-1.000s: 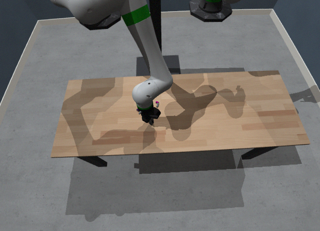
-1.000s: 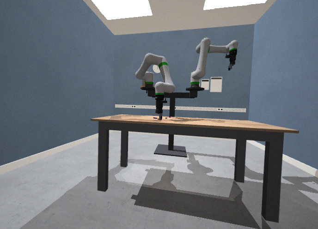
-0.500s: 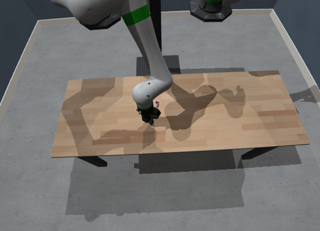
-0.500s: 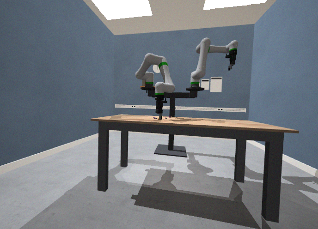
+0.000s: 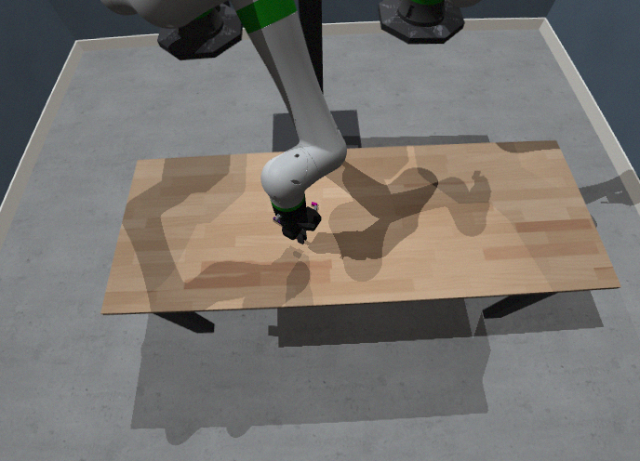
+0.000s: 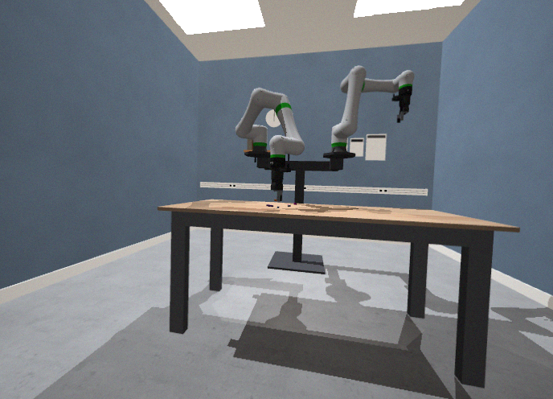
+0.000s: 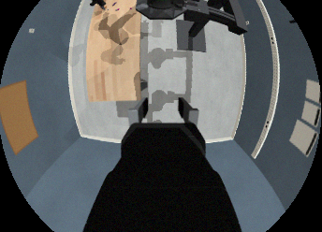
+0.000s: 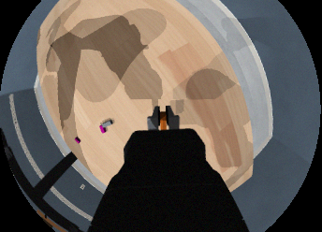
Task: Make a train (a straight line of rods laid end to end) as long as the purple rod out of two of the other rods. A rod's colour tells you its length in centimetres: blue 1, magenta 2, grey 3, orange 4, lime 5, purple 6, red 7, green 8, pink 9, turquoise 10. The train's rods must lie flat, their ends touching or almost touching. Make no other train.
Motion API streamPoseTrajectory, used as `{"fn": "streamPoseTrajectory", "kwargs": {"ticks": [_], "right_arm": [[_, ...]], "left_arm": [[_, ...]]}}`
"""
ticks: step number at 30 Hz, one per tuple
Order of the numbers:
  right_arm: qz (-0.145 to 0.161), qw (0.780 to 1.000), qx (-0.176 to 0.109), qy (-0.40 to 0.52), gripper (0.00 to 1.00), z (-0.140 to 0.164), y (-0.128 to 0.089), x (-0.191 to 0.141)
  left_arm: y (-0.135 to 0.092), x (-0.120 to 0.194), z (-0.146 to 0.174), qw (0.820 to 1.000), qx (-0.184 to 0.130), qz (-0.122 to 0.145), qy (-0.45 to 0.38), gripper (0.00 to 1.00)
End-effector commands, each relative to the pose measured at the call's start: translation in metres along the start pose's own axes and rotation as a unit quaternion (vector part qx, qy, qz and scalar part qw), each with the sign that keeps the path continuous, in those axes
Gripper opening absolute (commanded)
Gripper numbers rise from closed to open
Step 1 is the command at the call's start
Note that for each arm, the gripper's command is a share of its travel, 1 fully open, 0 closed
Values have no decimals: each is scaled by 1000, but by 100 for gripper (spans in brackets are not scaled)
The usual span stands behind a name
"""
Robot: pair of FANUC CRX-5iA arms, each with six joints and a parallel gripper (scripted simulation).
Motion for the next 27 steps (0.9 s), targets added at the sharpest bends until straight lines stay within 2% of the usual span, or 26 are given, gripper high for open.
{"fn": "streamPoseTrajectory", "kwargs": {"ticks": [1, 4, 10, 27], "right_arm": [[-1, 1000, 1, 0, 24, 1, -29, 0], [-1, 1000, 1, 0, 24, 1, -47, 0], [-1, 1000, 1, 0, 24, 1, -57, 0], [-1, 1000, 1, 26, 24, 2, -57, -6]], "left_arm": [[-1, 0, 0, 1000, -1, 0, 0, 100], [-1, 0, 0, 1000, -1, 0, 0, 100], [-1, 0, 0, 1000, -1, 0, 0, 100], [-1, 0, 0, 1000, -1, 0, 0, 100]]}}
Point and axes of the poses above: on each arm, the point where the finger pads meet when closed, its own y axis out along the fingers, its own x axis across the jaws, z = x × y, the point moved 1 cm from there along -y, back along the fingers, and after that the axes turned 13 degrees about -y, right-handed, at the moved point
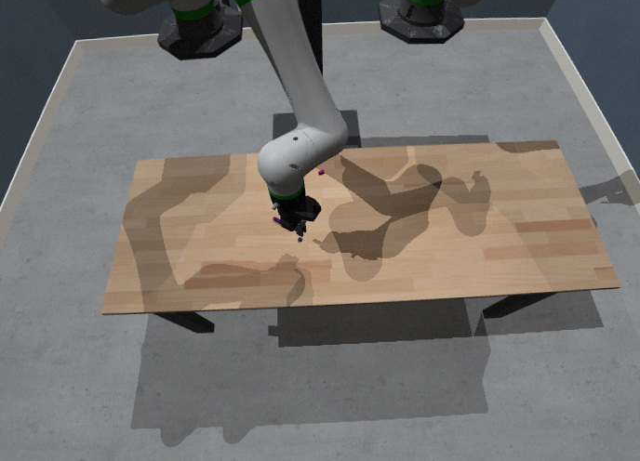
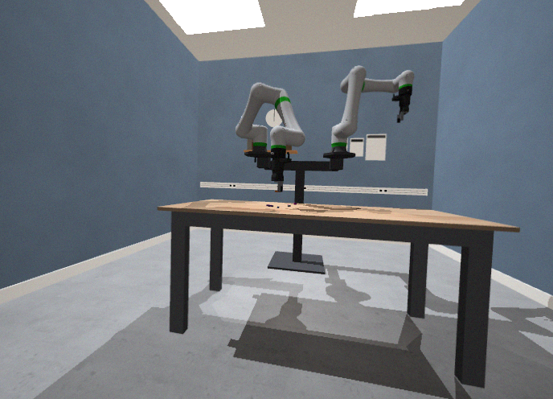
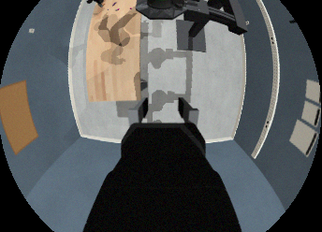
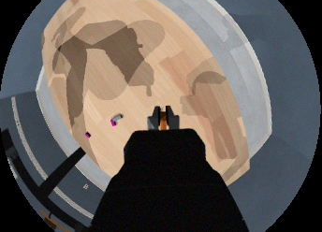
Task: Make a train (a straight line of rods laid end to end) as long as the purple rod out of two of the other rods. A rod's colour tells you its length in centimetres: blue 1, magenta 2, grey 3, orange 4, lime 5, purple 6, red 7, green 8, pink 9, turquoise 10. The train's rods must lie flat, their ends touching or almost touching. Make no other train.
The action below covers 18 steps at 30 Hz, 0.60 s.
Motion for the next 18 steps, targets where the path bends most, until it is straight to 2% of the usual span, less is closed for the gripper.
{"fn": "streamPoseTrajectory", "kwargs": {"ticks": [1, 11, 13, 15, 18], "right_arm": [[-1, 1000, 1, 27, 24, 2, -1, -6], [0, 978, 1, 210, 24, 6, 2, -49], [0, 978, 1, 210, 24, 6, 2, -49], [0, 963, 1, 270, 24, 5, 3, -63], [0, 951, 1, 310, 24, 4, 3, -73]], "left_arm": [[-1, 0, 0, 1000, -1, 0, 0, 100], [-1, 0, 0, 1000, -1, 0, 0, 100], [-1, 0, 0, 1000, -1, 0, 0, 100], [-1, 0, 0, 1000, -1, 0, 0, 100], [-1, 0, 0, 1000, -1, 0, 0, 100]]}}
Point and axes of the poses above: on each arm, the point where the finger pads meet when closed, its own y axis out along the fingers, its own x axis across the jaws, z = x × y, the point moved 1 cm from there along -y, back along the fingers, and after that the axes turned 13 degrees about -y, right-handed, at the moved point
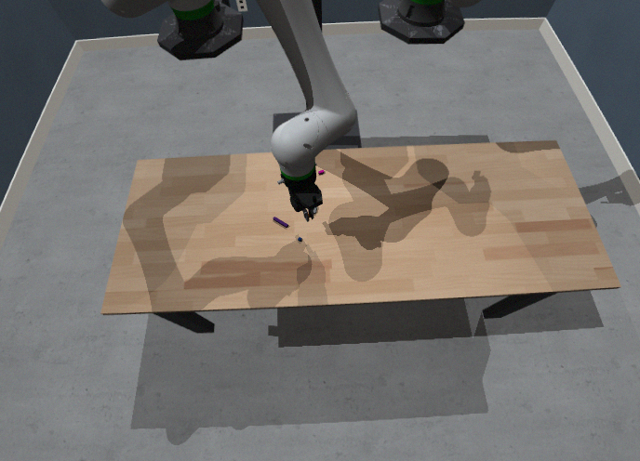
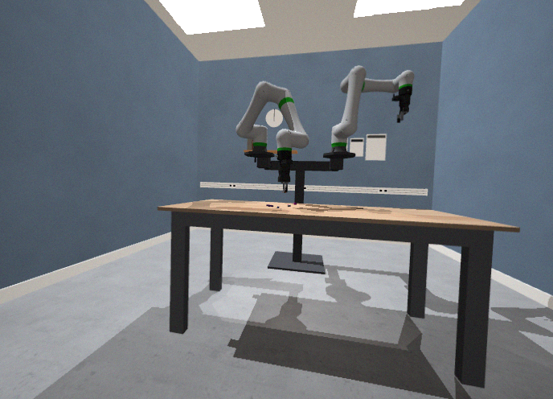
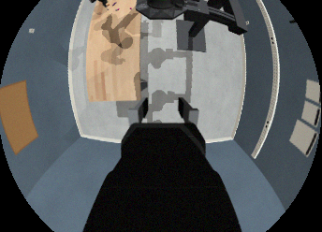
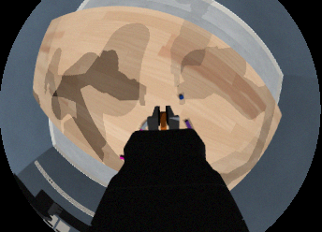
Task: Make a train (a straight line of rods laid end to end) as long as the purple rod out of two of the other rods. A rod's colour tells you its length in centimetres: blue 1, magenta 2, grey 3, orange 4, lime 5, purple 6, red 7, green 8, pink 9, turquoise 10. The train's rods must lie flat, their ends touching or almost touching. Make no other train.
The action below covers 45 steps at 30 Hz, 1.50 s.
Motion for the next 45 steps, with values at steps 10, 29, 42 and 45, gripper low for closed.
{"fn": "streamPoseTrajectory", "kwargs": {"ticks": [10, 29, 42, 45], "right_arm": [[-11, 973, 5, 230, 24, -34, 2, -44], [-9, 877, 8, 481, 24, -88, 3, -90], [-7, 739, 10, 673, 24, -142, 1, -126], [-7, 717, 10, 697, 24, -150, 1, -131]], "left_arm": [[-1, 0, 0, 1000, -1, 0, 0, 100], [-1, 0, 0, 1000, -1, 0, 0, 100], [-1, 0, 0, 1000, -1, 0, 0, 100], [-1, 0, 0, 1000, -1, 0, 0, 100]]}}
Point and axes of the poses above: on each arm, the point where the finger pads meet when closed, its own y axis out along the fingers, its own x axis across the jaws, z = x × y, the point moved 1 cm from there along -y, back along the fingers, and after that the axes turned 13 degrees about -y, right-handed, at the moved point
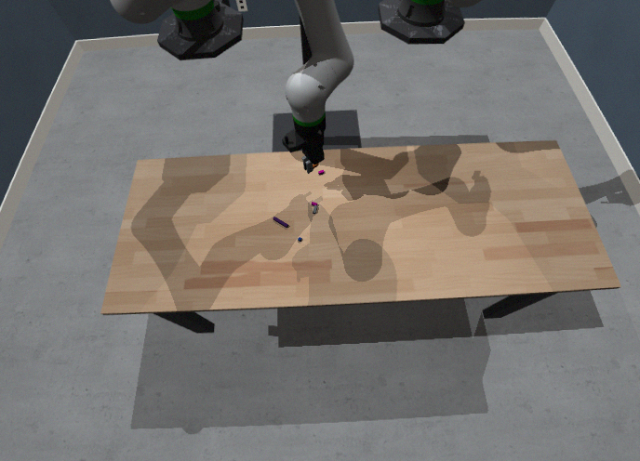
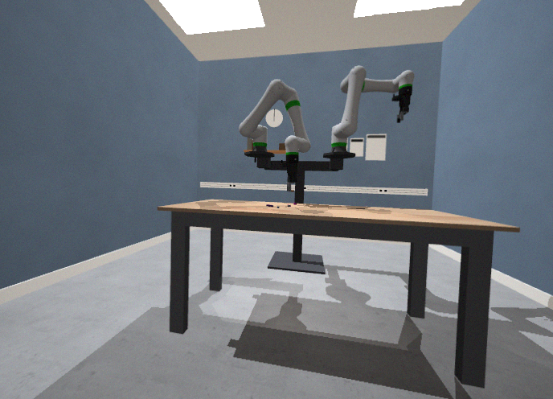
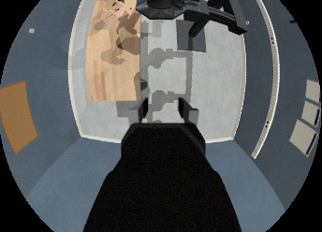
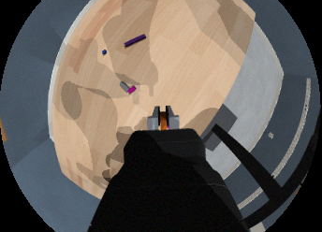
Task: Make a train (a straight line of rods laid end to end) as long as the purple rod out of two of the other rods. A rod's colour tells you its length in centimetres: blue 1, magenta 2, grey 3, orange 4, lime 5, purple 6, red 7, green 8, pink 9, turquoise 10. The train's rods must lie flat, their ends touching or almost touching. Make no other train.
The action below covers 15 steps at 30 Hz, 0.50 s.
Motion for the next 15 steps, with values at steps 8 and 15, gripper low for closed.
{"fn": "streamPoseTrajectory", "kwargs": {"ticks": [8, 15], "right_arm": [[6, 991, 19, 134, 24, -23, -2, 28], [6, 990, 19, 141, 24, -24, -2, 29]], "left_arm": [[-1, 0, 0, 1000, -1, 0, 0, 100], [-1, 0, 0, 1000, -1, 0, 0, 100]]}}
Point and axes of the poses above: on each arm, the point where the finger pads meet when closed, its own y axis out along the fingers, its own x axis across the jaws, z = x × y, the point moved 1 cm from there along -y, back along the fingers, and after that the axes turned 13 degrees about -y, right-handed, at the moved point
